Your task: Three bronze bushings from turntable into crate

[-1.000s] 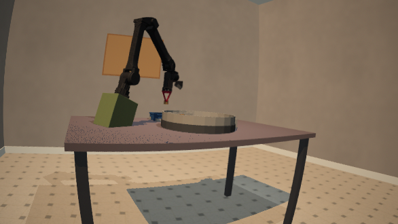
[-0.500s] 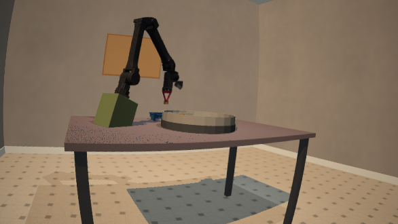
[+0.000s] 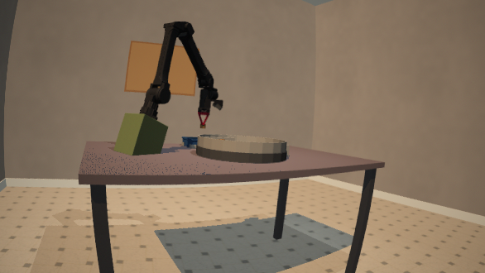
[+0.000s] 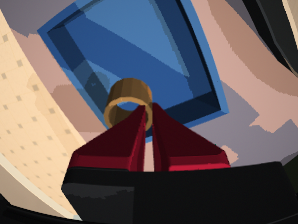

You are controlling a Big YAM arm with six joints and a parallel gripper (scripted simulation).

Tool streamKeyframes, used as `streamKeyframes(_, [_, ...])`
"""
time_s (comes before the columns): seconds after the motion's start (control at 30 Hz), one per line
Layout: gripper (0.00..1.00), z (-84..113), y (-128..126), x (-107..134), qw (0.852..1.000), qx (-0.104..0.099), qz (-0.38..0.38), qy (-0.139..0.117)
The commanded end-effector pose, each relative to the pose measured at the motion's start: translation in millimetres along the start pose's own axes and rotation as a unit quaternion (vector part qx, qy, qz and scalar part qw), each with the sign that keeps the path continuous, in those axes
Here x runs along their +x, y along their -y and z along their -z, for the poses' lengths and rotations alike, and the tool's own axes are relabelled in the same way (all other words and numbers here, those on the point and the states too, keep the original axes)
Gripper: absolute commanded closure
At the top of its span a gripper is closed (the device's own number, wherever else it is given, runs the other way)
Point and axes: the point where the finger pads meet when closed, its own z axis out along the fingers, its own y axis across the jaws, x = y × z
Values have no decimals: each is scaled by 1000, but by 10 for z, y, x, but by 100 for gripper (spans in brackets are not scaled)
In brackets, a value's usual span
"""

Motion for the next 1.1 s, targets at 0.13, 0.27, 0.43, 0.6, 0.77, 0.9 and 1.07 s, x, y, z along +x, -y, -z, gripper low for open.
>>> streamKeyframes(0.13, [100, -457, -6, 33, 1000, 5, -4, -2])
streamKeyframes(0.27, [100, -498, -106, -43, 1000, -5, -5, 5])
streamKeyframes(0.43, [100, -361, -145, -76, 1000, -19, -5, 15])
streamKeyframes(0.6, [100, -361, -127, -62, 1000, -15, -5, 12])
streamKeyframes(0.77, [100, -361, -127, -62, 1000, -15, -5, 12])
streamKeyframes(0.9, [100, -361, -127, -62, 1000, -15, -5, 12])
streamKeyframes(1.07, [100, -361, -127, -62, 1000, -15, -5, 12])
